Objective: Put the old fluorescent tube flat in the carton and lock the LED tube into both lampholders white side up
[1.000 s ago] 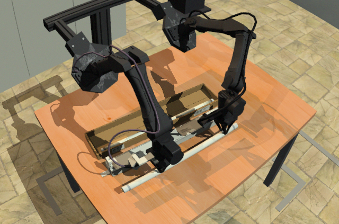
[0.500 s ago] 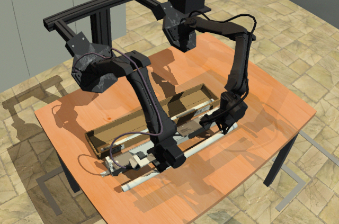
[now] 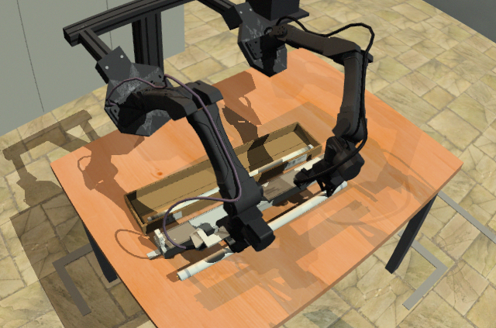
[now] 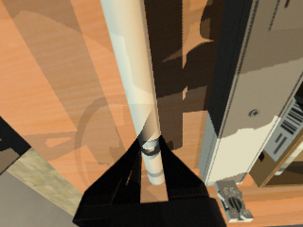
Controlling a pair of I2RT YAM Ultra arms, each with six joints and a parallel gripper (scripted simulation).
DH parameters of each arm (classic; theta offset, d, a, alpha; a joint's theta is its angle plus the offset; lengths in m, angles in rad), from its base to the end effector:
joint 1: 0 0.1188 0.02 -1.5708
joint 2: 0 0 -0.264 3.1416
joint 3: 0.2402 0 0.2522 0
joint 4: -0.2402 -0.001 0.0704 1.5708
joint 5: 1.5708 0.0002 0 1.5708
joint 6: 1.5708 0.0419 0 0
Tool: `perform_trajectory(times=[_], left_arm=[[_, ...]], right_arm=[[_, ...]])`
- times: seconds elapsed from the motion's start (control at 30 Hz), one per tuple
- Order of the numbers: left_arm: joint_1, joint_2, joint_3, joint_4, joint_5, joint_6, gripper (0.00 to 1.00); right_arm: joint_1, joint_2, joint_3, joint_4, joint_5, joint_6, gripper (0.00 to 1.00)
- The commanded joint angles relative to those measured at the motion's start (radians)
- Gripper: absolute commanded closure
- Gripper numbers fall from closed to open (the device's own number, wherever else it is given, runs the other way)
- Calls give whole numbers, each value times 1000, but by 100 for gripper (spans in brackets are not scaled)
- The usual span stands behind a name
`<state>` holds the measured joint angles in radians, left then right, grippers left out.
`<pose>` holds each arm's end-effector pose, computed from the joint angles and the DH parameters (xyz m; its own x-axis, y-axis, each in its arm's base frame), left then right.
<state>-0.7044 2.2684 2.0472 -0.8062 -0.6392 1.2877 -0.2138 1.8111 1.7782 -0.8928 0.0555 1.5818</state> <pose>0.3943 -0.3010 0.2368 0.0912 0.9338 0.3459 0.7058 -0.3056 0.6391 0.3876 -0.0855 0.3373 0.2530 0.9667 -0.0377 0.7781 -0.1802 0.6017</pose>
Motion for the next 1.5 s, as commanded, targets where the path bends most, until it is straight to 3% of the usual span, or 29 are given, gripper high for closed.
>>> perform_trajectory(times=[0.0,0.1,0.6,0.87,0.97,1.03,1.23,1.33,1.47], left_arm=[[-23,20,74,-99,35,-31,89],[-25,26,86,-70,31,-25,89],[-18,132,315,-279,60,-70,89],[-19,143,330,-292,65,-74,89],[-17,92,330,-289,66,-73,89],[-13,144,335,-297,66,-75,89],[-10,121,337,-294,65,-74,89],[-9,145,341,-303,66,-76,89],[-14,127,343,-300,66,-75,89]], right_arm=[[-8,19,63,-92,-2,11,89],[-8,20,68,-67,-1,11,89],[0,94,222,-219,-8,15,89],[0,118,233,-227,-13,15,89],[-1,89,233,-226,-14,15,89],[-2,121,235,-231,-13,15,89],[-3,65,229,-229,-14,15,89],[-5,123,234,-237,-14,15,89],[-6,74,243,-235,-14,14,89]])
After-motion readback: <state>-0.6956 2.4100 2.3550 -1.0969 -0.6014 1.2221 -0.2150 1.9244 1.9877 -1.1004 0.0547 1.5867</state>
